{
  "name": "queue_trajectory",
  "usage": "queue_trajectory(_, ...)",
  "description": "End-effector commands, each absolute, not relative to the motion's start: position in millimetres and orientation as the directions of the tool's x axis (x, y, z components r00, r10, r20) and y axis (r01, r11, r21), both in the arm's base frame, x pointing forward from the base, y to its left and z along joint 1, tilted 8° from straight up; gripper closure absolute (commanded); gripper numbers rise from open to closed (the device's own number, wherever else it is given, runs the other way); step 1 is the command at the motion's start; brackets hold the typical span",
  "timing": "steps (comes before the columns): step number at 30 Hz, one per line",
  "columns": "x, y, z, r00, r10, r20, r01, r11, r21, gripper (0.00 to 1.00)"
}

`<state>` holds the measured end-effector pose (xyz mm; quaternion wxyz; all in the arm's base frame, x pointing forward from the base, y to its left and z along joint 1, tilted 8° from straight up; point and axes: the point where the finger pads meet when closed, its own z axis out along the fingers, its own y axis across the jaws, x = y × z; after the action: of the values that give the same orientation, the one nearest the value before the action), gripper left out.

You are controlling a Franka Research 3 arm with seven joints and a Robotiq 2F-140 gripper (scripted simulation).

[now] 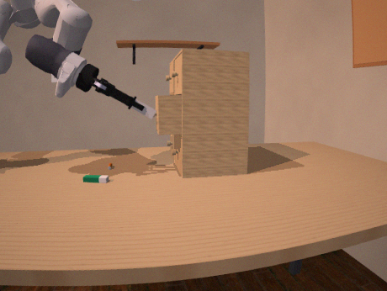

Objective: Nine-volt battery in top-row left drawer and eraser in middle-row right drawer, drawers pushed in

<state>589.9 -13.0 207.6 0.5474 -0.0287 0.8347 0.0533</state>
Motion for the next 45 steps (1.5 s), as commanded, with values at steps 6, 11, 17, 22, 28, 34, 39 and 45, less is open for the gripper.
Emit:
queue_trajectory(6, 581.8, -13.5, 207.1, -0.396, 0.009, -0.918, -0.108, 0.992, 0.057, 0.92)
queue_trajectory(11, 580.8, -13.6, 206.9, -0.396, 0.009, -0.918, -0.108, 0.992, 0.057, 0.92)
queue_trajectory(17, 580.3, -13.7, 206.9, -0.396, 0.009, -0.918, -0.108, 0.992, 0.057, 0.92)
queue_trajectory(22, 580.3, -13.7, 206.9, -0.396, 0.009, -0.918, -0.108, 0.992, 0.057, 0.92)
queue_trajectory(28, 580.3, -13.7, 206.9, -0.396, 0.009, -0.918, -0.108, 0.992, 0.057, 0.92)
queue_trajectory(34, 580.3, -13.7, 206.9, -0.396, 0.009, -0.918, -0.108, 0.992, 0.057, 0.85)
queue_trajectory(39, 580.3, -13.7, 206.9, -0.396, 0.009, -0.918, -0.108, 0.992, 0.057, 0.8)
queue_trajectory(45, 580.2, -13.7, 206.9, -0.396, 0.009, -0.918, -0.108, 0.992, 0.057, 0.8)
